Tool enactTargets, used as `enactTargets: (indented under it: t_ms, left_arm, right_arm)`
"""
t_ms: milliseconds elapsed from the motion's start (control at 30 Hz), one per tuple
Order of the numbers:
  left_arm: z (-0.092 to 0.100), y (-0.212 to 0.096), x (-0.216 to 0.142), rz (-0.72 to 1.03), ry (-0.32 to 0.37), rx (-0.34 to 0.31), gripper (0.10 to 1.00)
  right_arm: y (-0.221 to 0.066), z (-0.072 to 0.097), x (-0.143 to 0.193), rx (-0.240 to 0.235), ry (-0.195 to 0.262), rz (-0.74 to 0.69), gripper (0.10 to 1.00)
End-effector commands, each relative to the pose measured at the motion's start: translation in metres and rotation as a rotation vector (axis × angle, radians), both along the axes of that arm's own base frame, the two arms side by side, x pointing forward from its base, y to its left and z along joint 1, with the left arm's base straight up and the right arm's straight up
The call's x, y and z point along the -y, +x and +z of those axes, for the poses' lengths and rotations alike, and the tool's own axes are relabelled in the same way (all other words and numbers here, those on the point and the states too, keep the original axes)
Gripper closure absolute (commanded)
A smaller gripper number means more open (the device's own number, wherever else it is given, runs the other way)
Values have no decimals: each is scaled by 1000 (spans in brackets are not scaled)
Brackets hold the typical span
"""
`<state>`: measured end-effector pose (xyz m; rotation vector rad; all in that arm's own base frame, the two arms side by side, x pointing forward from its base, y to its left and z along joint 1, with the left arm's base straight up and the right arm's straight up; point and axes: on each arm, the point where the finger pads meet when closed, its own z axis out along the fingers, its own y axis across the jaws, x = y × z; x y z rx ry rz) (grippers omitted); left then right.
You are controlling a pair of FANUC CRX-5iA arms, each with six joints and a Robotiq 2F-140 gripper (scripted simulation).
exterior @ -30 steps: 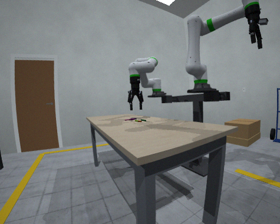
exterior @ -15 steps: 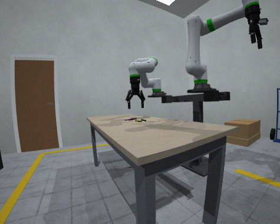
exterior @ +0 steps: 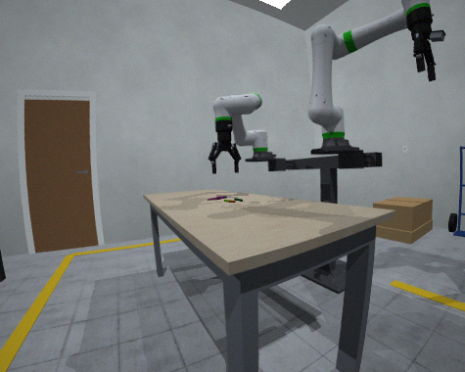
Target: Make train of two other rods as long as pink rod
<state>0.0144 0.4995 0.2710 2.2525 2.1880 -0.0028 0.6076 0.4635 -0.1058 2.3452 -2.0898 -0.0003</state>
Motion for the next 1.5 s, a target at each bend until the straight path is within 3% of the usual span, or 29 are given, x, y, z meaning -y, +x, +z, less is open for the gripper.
enactTargets:
  t_ms: [0,367,1467]
  left_arm:
    - [1,0,0,0,2,0,98]
    - [1,0,0,0,2,0,98]
    - [1,0,0,0,2,0,98]
  right_arm:
    - [1,13,-1,2,1,0,98]
    - [1,36,0,2,1,0,98]
    - [1,37,0,2,1,0,98]
